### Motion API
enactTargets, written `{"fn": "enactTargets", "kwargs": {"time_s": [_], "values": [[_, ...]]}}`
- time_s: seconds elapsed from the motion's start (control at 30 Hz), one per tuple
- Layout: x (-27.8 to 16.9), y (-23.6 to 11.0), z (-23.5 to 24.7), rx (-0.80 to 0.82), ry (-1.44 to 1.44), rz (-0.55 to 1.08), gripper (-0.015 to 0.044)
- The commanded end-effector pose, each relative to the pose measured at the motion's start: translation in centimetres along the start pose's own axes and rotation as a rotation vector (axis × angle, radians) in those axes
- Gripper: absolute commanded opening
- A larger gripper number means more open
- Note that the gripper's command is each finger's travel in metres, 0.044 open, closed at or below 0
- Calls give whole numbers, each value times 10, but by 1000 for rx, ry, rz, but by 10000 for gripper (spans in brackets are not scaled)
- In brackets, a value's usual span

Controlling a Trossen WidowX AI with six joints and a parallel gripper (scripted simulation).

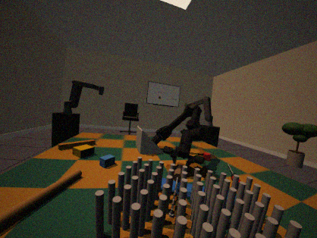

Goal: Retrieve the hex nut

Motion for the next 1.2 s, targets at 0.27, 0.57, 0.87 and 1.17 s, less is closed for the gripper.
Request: {"fn": "enactTargets", "kwargs": {"time_s": [0.27, 0.57, 0.87, 1.17], "values": [[7, -4, 0, -3, 5, 2, 0], [12, -7, 0, -3, 6, 2, 0], [17, -10, 1, -3, 6, 1, 0], [21, -12, 1, -3, 7, 1, 0]]}}
Point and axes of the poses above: the point midway between the two fingers, 35 mm back from their tips, its own y axis out along the fingers, its own z axis across the jaws, x = y × z, the point moved 5 cm from there along -y, back along the fingers, and after that the axes turned 3 degrees about y, right-handed, at the moved point
